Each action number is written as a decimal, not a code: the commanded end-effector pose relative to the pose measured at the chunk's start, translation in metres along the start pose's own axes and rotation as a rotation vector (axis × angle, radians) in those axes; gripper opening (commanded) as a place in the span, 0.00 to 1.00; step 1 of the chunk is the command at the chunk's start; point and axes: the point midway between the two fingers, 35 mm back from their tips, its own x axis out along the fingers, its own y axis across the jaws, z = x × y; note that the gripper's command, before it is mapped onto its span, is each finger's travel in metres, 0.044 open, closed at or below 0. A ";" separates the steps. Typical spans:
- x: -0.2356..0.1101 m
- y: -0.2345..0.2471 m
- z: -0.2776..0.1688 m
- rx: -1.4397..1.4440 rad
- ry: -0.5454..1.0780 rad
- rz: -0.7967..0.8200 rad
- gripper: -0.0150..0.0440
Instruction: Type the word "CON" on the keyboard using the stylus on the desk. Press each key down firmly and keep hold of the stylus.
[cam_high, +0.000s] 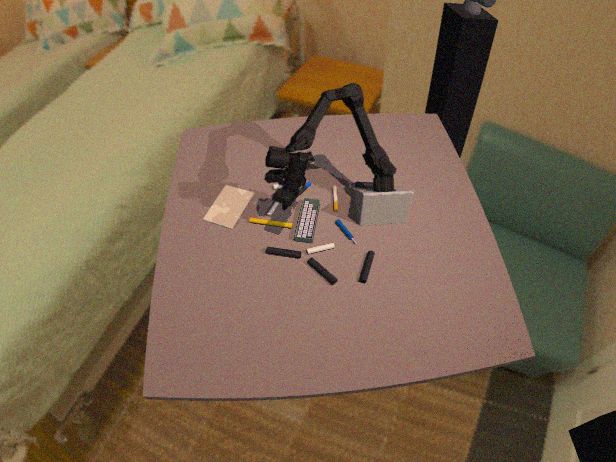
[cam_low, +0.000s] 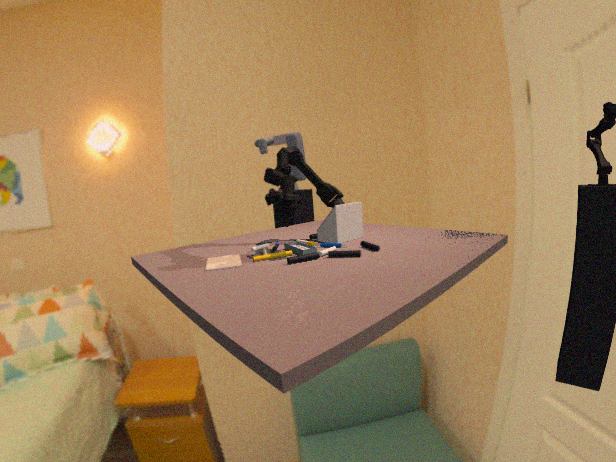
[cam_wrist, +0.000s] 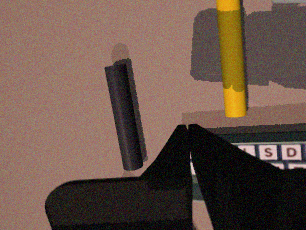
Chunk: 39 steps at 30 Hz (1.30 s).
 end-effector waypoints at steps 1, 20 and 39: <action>0.038 -0.005 -0.047 -0.073 0.146 -0.210 0.25; 0.059 -0.015 -0.078 -0.143 0.223 -0.368 0.25; 0.040 -0.069 -0.068 -0.145 0.224 -0.373 0.25</action>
